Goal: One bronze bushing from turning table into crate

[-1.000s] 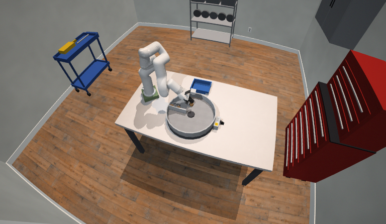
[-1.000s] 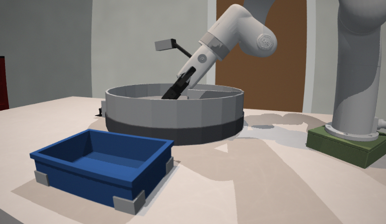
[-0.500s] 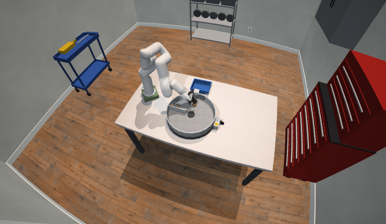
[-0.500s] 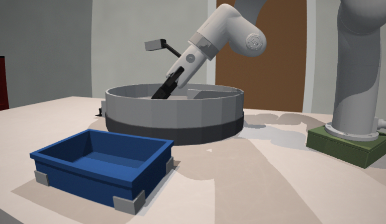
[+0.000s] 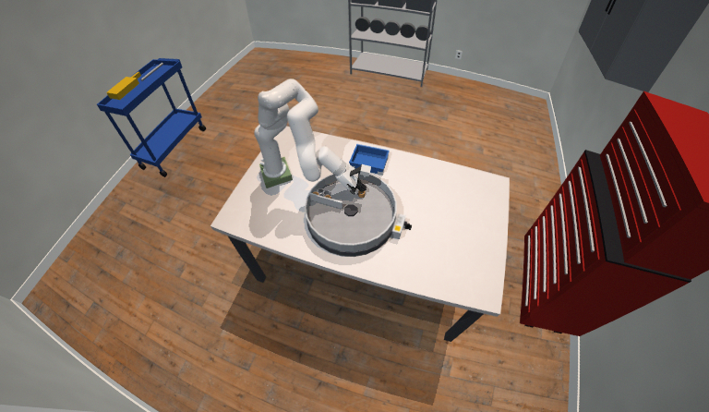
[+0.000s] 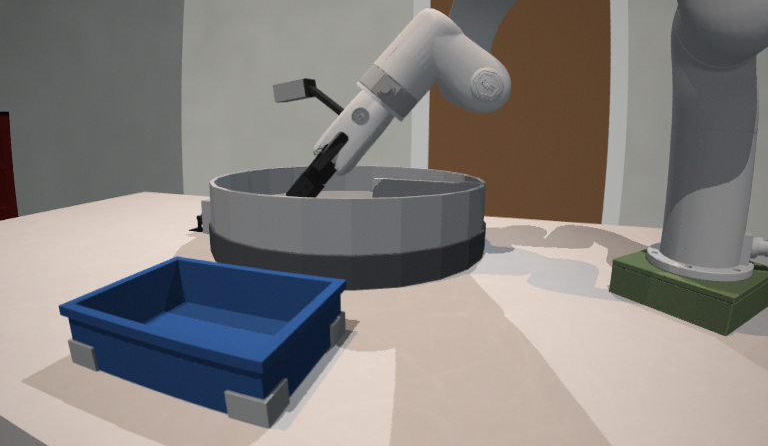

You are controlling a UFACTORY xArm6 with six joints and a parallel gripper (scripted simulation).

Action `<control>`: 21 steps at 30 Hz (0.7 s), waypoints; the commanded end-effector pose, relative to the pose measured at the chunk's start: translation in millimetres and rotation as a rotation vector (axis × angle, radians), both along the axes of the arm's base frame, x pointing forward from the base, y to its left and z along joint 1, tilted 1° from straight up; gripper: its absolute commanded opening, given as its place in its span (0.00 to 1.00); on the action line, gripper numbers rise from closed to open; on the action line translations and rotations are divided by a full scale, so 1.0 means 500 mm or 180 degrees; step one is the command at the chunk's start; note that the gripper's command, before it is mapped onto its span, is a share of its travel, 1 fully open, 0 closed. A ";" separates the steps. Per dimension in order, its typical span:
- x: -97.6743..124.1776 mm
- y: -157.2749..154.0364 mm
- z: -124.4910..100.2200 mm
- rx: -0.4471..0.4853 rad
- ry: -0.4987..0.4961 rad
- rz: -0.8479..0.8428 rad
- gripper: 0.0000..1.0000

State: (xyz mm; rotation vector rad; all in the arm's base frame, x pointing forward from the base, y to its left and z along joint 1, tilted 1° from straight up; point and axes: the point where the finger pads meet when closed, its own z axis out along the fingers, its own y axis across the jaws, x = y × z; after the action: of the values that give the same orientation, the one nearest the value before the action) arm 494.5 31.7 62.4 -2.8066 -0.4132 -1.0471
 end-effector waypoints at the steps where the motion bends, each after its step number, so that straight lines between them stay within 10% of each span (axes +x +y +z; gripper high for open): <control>1: 0.008 0.000 0.001 0.0002 -0.0004 0.0002 0.00; 21: 0.082 -0.023 0.002 0.0002 -0.0004 0.0002 0.00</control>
State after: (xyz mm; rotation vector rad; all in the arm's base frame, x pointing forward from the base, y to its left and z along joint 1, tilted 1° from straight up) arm 528.6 22.6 62.8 -2.8077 -0.4123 -1.0500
